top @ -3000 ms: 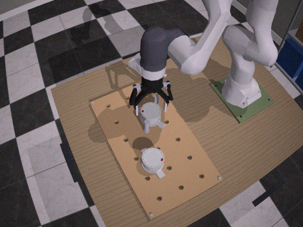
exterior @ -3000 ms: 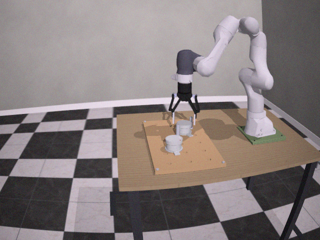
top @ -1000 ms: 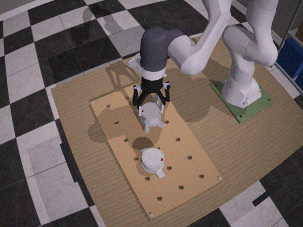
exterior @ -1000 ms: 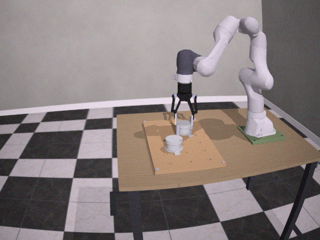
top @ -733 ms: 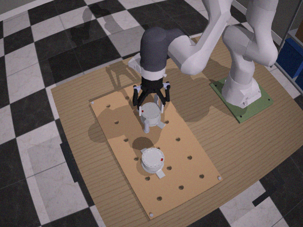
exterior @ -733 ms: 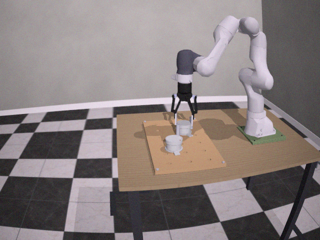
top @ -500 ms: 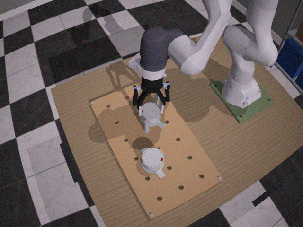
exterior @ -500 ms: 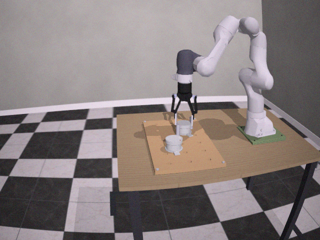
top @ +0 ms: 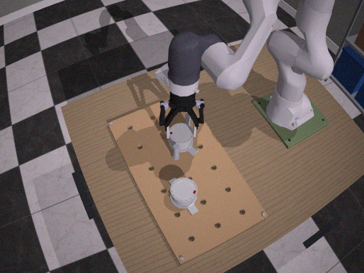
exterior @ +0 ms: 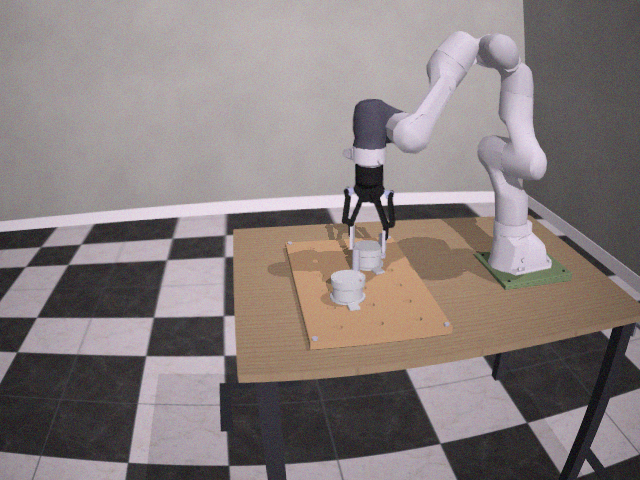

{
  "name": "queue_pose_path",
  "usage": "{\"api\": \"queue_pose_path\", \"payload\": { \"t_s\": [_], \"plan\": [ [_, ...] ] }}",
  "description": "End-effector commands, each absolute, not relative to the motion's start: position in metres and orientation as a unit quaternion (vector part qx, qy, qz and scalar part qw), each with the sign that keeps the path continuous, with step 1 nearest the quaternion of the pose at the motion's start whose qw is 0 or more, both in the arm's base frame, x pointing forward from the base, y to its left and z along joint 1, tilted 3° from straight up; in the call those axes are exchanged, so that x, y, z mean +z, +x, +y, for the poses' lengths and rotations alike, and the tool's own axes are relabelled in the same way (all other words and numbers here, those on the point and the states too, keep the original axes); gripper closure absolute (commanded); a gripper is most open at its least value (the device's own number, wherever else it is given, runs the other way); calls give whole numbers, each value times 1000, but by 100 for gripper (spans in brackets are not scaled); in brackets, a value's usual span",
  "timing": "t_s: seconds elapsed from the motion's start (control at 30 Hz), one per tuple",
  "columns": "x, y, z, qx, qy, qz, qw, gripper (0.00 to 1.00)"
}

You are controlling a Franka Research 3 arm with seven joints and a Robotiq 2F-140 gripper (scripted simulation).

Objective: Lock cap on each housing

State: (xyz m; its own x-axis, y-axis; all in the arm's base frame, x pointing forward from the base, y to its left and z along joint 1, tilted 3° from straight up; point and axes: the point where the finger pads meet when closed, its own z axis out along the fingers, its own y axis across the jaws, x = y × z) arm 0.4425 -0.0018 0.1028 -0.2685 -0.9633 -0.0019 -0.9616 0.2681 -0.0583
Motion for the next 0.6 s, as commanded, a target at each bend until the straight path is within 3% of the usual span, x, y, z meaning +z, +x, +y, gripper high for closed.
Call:
{"api": "queue_pose_path", "payload": {
  "t_s": [0.0, 0.57],
  "plan": [
    [101, 442, -2, -23, -543, 839, 18, 90],
    [101, 442, -1, -21, -462, 886, 20, 90]
  ]
}}
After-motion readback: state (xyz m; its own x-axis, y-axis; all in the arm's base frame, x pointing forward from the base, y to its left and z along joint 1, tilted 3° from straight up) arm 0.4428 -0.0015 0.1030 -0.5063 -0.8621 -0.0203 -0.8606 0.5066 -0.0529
